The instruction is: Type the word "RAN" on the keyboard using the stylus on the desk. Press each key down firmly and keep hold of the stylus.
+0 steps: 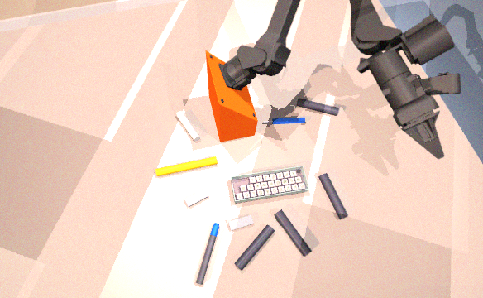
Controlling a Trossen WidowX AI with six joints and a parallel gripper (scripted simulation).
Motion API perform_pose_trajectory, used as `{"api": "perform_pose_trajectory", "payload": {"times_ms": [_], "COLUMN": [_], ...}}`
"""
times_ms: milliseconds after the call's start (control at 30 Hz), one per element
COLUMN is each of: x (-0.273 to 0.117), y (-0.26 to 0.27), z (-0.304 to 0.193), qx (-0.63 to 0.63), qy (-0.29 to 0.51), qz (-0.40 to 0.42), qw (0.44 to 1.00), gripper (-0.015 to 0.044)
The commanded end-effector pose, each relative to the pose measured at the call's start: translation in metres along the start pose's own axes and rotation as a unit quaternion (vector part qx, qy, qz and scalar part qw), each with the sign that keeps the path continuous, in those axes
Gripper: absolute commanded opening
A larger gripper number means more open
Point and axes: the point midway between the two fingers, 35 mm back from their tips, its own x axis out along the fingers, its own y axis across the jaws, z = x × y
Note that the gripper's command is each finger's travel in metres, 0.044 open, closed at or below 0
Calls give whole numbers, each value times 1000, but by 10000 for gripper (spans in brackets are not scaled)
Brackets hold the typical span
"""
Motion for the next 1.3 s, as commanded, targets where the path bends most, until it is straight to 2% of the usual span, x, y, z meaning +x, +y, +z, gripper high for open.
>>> {"api": "perform_pose_trajectory", "payload": {"times_ms": [0,67,267,533,667,767,1267], "x": [1,10,25,-5,-33,-48,-50], "y": [0,4,18,40,56,65,59], "z": [-3,-23,-120,-229,-265,-276,-285], "qx": [1,6,68,227,333,395,399], "qy": [5,48,242,480,579,619,622], "qz": [2,20,93,158,185,191,190], "qw": [1000,999,963,832,721,651,646], "gripper": [414,361,204,0,0,0,0]}}
